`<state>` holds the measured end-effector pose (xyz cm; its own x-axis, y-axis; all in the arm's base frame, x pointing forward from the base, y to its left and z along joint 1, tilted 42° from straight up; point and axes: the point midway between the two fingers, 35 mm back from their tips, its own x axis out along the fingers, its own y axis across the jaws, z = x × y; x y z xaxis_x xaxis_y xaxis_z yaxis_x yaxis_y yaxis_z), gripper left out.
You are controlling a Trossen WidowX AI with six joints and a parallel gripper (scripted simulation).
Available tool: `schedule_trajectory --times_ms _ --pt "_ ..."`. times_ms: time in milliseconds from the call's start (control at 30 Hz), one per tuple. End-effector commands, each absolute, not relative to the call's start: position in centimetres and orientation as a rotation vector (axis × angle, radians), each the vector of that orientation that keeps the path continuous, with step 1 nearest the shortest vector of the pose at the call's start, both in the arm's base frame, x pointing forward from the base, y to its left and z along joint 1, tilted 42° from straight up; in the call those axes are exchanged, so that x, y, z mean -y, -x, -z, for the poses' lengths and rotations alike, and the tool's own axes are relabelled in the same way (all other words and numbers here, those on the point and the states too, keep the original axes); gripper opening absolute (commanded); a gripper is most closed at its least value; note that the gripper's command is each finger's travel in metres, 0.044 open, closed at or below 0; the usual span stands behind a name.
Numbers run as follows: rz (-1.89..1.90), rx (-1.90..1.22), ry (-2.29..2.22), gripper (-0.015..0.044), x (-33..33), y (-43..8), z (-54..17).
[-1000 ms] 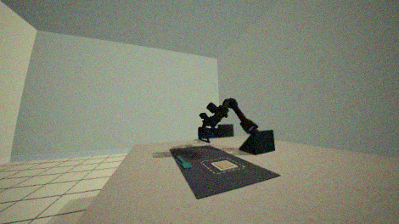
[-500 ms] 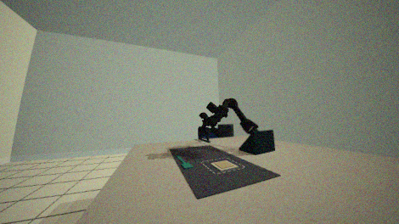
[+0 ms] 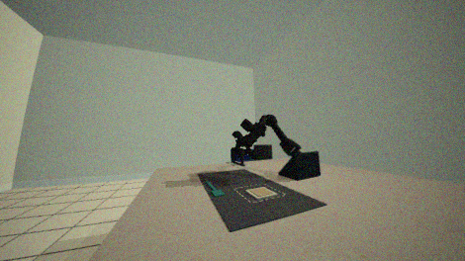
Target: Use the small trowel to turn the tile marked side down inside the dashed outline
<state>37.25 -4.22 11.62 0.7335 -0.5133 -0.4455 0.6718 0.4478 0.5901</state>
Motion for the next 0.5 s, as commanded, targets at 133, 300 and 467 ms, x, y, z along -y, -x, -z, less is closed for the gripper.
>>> schedule_trajectory --times_ms 133,300,467 --pt "0.729 -0.21 -0.828 0.0 4.07 -37.41 -11.94" --pt "0.74 -0.215 -0.825 0.0 4.22 -37.24 -11.61" --pt "0.743 -0.23 -0.81 0.0 4.4 -37.36 -11.6"
